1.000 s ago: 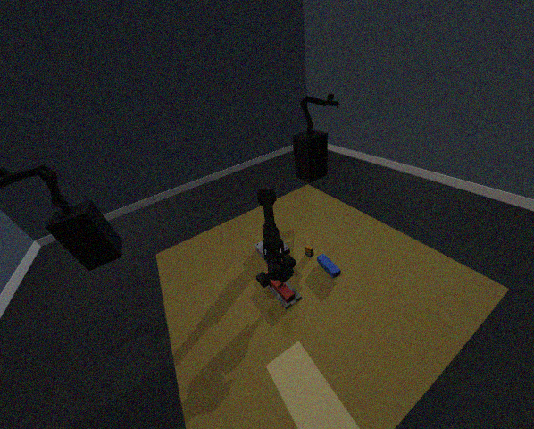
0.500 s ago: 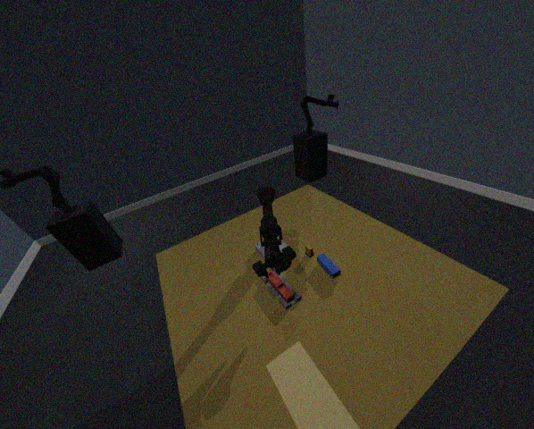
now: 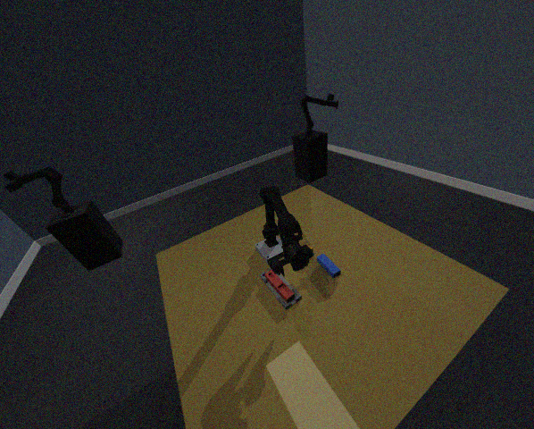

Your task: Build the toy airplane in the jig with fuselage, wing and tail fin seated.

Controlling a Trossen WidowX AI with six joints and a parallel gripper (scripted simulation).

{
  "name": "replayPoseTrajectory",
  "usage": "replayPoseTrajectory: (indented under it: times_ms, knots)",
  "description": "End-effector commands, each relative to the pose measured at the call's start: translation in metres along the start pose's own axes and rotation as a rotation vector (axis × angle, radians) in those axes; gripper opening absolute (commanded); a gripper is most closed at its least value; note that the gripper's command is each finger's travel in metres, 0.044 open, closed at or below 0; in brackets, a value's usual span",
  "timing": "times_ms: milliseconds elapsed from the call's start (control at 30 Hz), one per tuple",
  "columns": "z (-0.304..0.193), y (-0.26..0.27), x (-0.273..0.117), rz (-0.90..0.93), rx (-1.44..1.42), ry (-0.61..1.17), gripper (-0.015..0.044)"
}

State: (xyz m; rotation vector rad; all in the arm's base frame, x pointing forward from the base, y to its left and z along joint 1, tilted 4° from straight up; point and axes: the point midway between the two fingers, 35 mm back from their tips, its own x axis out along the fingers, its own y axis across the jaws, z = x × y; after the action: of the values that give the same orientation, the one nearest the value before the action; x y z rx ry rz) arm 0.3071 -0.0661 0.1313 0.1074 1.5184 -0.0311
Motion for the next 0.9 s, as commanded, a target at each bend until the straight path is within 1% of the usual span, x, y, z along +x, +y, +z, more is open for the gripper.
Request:
replayPoseTrajectory:
  times_ms: [0,233,333,567,700,867]
  knots:
    - [0.012,0.06,0.005,0.003,-0.012,0.003,0.044]
    - [0.002,0.171,0.01,0.027,-0.032,0.014,0.044]
    - [-0.006,0.201,0.011,0.03,-0.005,0.019,0.044]
    - [-0.007,0.204,0.013,0.03,-0.003,0.02,0.044]
    - [-0.007,0.205,0.045,0.03,-0.003,0.02,0.044]
    - [-0.007,0.205,0.046,0.03,-0.003,0.02,0.044]
